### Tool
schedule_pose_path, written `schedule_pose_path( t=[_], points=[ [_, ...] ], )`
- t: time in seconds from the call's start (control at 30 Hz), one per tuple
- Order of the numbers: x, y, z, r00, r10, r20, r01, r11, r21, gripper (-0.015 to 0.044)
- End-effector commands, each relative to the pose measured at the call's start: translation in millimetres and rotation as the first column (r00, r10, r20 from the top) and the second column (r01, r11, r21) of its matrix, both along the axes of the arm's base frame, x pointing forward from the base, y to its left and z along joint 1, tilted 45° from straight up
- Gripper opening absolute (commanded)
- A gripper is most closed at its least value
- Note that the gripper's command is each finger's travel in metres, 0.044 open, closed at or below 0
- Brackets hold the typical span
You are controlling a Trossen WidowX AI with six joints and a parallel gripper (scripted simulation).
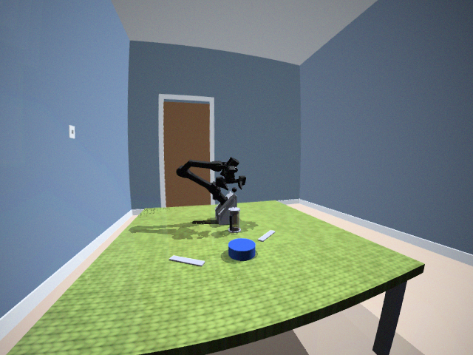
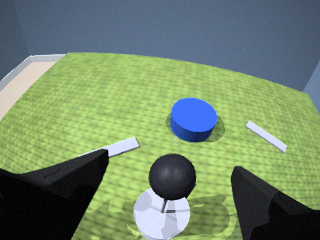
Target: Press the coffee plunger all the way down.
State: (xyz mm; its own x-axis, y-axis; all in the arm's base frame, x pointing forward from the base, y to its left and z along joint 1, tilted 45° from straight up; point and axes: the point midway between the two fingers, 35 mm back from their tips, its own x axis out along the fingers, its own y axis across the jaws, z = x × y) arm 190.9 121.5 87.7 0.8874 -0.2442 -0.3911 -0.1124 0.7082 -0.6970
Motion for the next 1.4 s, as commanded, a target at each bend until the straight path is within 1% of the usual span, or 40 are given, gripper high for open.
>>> schedule_pose_path(
  t=[0.0,0.23,0.27,0.67,1.37],
  points=[
    [0.8,-1.7,-0.1,1.000,-0.001,0.005,0.001,1.000,-0.007,0.0309],
    [0.8,-1.7,-0.1,1.000,-0.001,0.005,0.001,1.000,-0.007,0.0125],
    [0.8,-1.7,-0.1,1.000,-0.001,0.005,0.001,1.000,-0.007,0.0118],
    [1.4,-2.8,-2.5,1.000,-0.002,0.004,0.002,1.000,-0.007,0.0114],
    [8.6,-18.3,-32.3,1.000,-0.009,-0.010,0.009,1.000,-0.008,0.0114]
  ],
)
